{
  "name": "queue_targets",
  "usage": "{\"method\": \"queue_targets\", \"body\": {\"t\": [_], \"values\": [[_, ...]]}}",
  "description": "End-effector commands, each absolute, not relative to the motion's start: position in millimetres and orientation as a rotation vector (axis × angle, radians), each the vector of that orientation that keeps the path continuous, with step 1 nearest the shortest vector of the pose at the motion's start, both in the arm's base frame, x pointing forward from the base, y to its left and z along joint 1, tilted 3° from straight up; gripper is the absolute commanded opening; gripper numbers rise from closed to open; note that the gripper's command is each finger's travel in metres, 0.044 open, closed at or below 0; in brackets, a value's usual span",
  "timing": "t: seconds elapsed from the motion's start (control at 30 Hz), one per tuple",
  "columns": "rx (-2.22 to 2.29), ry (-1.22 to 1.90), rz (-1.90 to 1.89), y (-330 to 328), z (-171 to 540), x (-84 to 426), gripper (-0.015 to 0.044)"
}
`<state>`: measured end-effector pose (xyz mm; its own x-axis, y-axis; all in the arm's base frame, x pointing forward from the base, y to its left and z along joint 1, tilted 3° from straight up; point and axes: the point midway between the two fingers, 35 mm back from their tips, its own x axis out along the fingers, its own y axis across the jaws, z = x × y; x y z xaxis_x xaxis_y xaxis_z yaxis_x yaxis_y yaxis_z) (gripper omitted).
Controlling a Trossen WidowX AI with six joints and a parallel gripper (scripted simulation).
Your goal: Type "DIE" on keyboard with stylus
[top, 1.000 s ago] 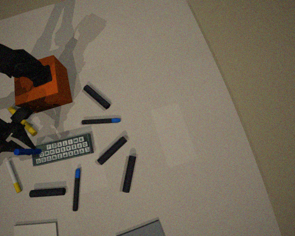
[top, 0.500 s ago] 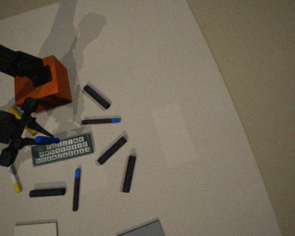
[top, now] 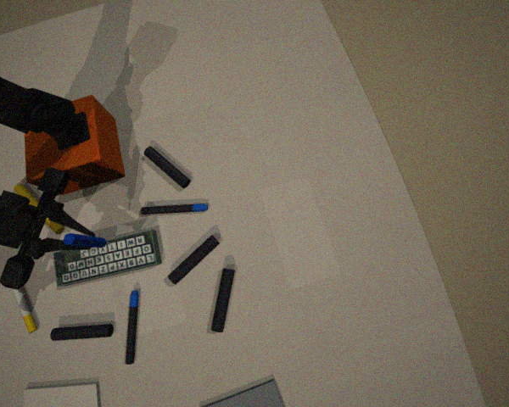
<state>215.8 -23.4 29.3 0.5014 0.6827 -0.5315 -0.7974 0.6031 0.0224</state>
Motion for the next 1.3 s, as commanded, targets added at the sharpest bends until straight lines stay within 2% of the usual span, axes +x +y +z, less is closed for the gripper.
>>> {"method": "queue_targets", "body": {"t": [0.0, 0.57, 0.67, 1.27], "values": [[-0.238, 0.525, 0.908, -22.2, 21.1, 214.7, 0.0000], [-0.238, 0.525, 0.908, -21.9, -0.6, 213.2, 0.0000], [-0.238, 0.525, 0.908, -22.3, -1.8, 213.3, 0.0079], [-0.238, 0.525, 0.908, -23.1, -11.4, 213.2, 0.0081]]}}
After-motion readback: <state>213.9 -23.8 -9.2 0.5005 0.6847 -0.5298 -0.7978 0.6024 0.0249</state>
